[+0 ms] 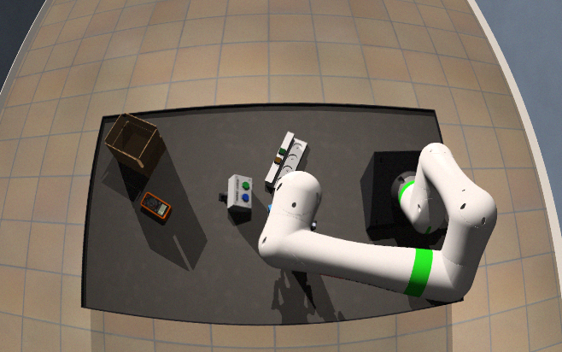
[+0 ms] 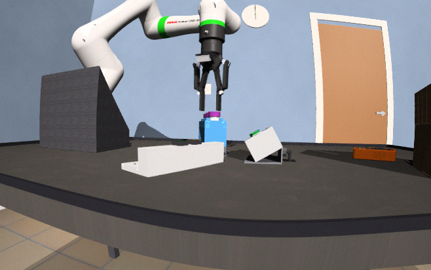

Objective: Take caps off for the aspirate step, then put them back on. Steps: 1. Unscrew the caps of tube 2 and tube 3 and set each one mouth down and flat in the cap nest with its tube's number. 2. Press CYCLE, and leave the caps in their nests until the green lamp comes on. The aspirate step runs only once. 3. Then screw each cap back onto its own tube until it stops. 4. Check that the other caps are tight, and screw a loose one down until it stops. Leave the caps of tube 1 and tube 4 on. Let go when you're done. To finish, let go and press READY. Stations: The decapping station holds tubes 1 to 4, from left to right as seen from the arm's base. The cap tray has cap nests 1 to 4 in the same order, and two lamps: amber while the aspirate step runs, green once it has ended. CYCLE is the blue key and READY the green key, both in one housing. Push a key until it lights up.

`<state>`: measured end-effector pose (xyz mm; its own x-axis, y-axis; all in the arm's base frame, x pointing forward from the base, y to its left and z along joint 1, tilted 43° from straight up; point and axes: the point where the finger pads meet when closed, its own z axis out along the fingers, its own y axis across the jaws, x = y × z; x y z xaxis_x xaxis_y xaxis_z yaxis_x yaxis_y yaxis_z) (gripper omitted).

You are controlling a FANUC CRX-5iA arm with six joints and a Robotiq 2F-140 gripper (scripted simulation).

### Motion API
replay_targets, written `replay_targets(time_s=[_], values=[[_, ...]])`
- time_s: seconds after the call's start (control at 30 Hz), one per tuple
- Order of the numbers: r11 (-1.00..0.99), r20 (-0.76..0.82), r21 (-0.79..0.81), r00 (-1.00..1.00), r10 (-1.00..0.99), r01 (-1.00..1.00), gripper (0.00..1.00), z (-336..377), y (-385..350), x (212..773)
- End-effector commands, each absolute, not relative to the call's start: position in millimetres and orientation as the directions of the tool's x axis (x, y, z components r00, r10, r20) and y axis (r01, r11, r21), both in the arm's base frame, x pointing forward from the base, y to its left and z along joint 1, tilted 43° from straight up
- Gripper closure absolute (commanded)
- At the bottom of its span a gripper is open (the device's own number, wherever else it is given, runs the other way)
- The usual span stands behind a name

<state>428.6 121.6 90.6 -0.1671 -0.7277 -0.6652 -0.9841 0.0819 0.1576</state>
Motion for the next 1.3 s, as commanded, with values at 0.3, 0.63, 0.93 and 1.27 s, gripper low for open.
replay_targets(time_s=[0.3,0.63,0.93,1.27], values=[[0.083,-0.665,0.156,-0.167,-0.728,-0.984,0.59,82.5,128.8,428.6],[0.083,-0.665,0.156,-0.167,-0.728,-0.984,0.59,78.9,132.2,428.3],[0.083,-0.665,0.156,-0.167,-0.728,-0.984,0.59,76.3,134.6,428.1],[0.083,-0.665,0.156,-0.167,-0.728,-0.984,0.70,76.0,135.0,428.1]])
